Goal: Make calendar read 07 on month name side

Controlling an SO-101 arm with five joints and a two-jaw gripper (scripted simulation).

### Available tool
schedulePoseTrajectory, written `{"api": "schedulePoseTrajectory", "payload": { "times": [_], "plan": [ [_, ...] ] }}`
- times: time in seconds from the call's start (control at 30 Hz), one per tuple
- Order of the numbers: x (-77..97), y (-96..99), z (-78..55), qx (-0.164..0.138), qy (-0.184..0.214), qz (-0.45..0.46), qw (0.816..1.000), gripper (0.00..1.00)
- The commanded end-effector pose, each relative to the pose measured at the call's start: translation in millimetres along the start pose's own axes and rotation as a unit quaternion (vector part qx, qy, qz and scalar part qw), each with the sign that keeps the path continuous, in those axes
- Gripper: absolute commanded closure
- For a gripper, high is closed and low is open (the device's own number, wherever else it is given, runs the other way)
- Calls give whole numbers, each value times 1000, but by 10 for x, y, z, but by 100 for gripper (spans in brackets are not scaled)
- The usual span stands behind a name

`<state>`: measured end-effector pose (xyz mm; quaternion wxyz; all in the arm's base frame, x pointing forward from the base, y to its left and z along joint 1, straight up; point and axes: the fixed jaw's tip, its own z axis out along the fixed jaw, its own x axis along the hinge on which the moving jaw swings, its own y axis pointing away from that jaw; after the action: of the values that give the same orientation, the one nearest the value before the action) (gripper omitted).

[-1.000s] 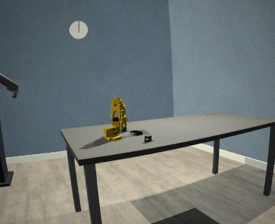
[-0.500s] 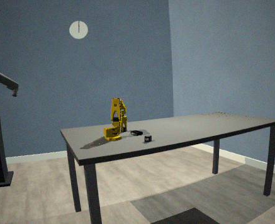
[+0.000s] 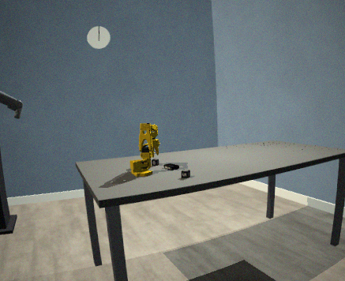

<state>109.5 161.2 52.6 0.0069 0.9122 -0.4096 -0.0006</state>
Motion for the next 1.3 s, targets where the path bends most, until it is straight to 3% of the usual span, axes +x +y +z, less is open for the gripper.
{"api": "schedulePoseTrajectory", "payload": {
  "times": [0.0, 0.93, 1.1, 1.27],
  "plan": [
    [-27, -51, -220, 32, -8, -8, 999, 64],
    [-25, -44, -263, 34, -9, -8, 999, 64],
    [-30, -63, -360, 62, -16, -8, 998, 64],
    [-35, -84, -580, 123, -31, -8, 992, 65]
  ]
}}
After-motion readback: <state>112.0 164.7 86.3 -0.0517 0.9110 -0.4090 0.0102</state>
